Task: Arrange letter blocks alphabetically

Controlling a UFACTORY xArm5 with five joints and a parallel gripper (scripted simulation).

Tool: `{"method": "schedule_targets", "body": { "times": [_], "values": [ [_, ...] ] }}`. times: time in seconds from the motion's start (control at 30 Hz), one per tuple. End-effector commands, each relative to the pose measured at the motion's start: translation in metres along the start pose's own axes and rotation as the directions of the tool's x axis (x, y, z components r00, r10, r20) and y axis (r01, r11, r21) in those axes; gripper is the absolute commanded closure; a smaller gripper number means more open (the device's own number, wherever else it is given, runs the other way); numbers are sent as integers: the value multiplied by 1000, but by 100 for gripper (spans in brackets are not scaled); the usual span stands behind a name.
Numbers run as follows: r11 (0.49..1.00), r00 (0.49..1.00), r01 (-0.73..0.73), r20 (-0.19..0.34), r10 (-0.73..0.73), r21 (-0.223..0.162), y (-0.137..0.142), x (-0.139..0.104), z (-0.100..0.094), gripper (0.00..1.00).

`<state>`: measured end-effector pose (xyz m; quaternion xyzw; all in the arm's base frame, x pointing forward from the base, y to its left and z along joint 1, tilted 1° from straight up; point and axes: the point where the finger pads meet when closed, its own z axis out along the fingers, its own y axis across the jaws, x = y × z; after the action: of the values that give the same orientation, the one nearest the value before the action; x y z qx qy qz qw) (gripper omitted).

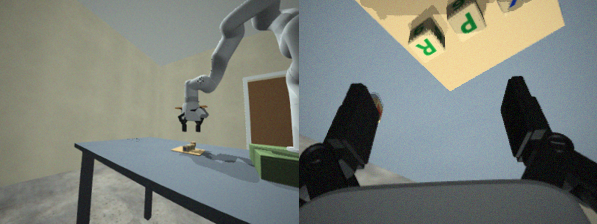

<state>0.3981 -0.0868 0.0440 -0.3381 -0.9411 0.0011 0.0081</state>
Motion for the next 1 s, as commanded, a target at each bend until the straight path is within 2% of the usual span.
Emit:
{"method": "schedule_targets", "body": {
  "times": [0.0, 0.17, 0.23, 0.27, 0.4, 0.73, 0.8, 0.87, 0.97],
  "values": [
    [990, 990, -138, 3, 138, -2, -1, -2, -1, 0],
    [963, 963, -268, 3, 268, -3, -2, -3, 0, 0],
    [963, 963, -268, 3, 268, -3, -2, -3, 0, 0],
    [942, 942, -336, 2, 336, -3, -3, -3, 0, 0],
    [908, 908, -418, 2, 418, -3, -4, -3, 0, 0],
    [766, 766, -643, 1, 643, -3, -7, -5, 1, 0],
    [766, 766, -643, 1, 643, -3, -7, -5, 1, 0],
    [705, 705, -709, 1, 709, -3, -9, -5, 1, 0],
    [654, 654, -756, 0, 756, -3, -9, -6, 1, 0]
  ]
}}
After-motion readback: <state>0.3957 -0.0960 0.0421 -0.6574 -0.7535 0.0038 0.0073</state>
